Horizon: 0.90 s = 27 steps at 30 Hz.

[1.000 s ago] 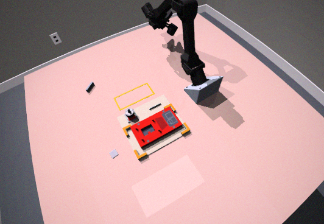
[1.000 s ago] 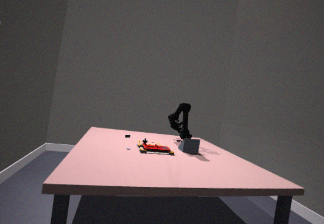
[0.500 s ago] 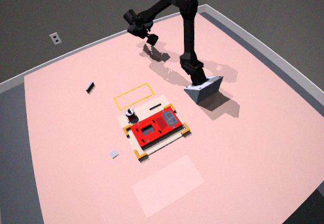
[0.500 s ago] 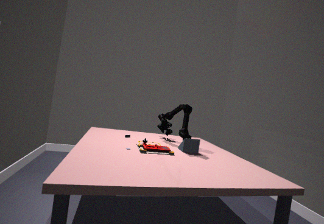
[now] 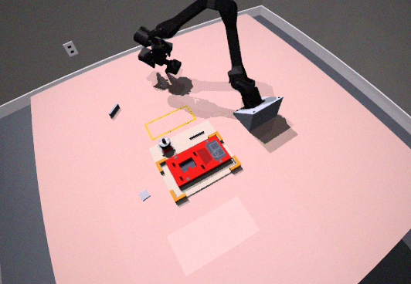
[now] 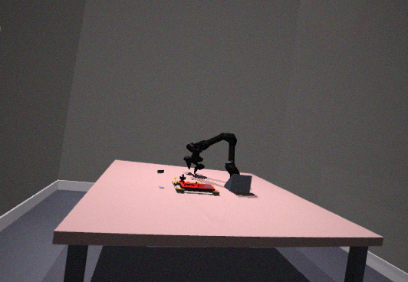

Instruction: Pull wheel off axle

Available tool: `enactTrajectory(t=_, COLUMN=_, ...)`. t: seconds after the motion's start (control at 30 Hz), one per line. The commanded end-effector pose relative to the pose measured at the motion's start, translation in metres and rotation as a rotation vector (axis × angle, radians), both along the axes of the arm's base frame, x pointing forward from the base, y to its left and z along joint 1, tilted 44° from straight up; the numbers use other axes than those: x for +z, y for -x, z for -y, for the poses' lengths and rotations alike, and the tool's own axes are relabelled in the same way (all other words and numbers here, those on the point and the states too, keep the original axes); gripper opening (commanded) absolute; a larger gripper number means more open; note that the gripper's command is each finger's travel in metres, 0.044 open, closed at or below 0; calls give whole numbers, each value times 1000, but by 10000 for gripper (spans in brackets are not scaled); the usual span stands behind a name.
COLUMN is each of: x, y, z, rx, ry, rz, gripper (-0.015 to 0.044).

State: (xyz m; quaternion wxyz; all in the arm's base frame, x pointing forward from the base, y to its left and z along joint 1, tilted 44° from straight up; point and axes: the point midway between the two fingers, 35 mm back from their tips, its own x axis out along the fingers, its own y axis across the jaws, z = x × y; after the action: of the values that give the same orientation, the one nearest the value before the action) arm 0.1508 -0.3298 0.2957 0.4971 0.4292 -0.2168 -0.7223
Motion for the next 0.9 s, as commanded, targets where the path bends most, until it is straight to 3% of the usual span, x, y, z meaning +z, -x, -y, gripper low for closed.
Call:
enactTrajectory(t=0.0, x=-22, y=-49, z=-16, rx=104, ry=-91, rz=-19, gripper=300)
enactTrajectory(t=0.47, x=-105, y=-172, z=-123, rx=356, ry=-369, rz=-230, gripper=300)
enactTrajectory(t=0.87, x=-168, y=-215, z=-263, rx=505, ry=-470, rz=-547, gripper=300)
